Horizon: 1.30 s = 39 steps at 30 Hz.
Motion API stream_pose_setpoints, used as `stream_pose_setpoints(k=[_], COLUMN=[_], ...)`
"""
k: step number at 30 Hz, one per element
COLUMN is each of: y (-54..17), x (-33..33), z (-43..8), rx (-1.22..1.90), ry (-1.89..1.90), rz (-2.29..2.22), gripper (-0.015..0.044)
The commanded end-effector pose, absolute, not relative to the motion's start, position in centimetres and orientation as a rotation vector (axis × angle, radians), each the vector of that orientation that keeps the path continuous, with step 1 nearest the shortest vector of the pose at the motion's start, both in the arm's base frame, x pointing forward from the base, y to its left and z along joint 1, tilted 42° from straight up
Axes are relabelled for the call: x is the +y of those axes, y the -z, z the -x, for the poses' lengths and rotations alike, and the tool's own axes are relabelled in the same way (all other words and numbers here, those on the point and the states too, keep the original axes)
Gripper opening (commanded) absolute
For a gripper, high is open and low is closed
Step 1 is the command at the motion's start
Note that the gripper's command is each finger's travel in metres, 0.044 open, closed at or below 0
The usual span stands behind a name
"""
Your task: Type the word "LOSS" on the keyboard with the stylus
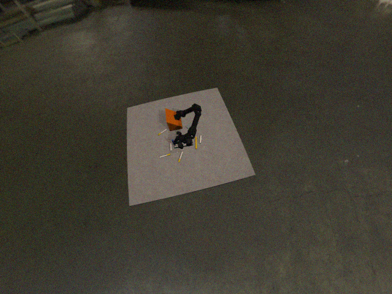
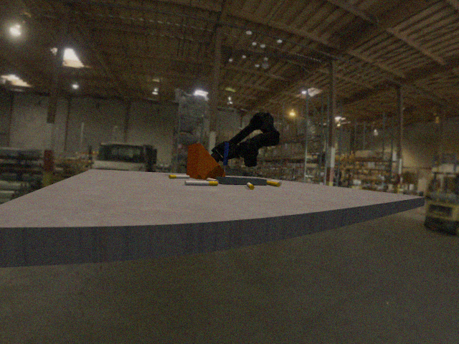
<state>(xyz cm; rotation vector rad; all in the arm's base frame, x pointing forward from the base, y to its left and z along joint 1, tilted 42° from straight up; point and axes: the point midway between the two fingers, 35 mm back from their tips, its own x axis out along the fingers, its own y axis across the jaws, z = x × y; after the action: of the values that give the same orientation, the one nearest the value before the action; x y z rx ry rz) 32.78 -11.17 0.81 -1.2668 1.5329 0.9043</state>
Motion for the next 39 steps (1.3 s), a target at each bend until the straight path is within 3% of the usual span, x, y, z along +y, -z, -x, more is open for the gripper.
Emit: stream_pose_setpoints(k=[1, 5, 16, 19, 39], y=[-0.8, -1.0, 0.3, 0.5, 1.2], x=[-11.2, -11.3, -10.1, -9.9, -9.3], z=[-32.8, -32.7, -32.8, -32.8, -33.0], rx=[1.533, 1.534, 1.534, 1.533, 1.533], ry=[-0.903, -0.908, -0.914, -0.914, -0.914], rz=[1.266, 1.270, 1.274, 1.274, 1.273], gripper=[0.0058, 0.0000, 0.0000, 0.0079, 0.0081])
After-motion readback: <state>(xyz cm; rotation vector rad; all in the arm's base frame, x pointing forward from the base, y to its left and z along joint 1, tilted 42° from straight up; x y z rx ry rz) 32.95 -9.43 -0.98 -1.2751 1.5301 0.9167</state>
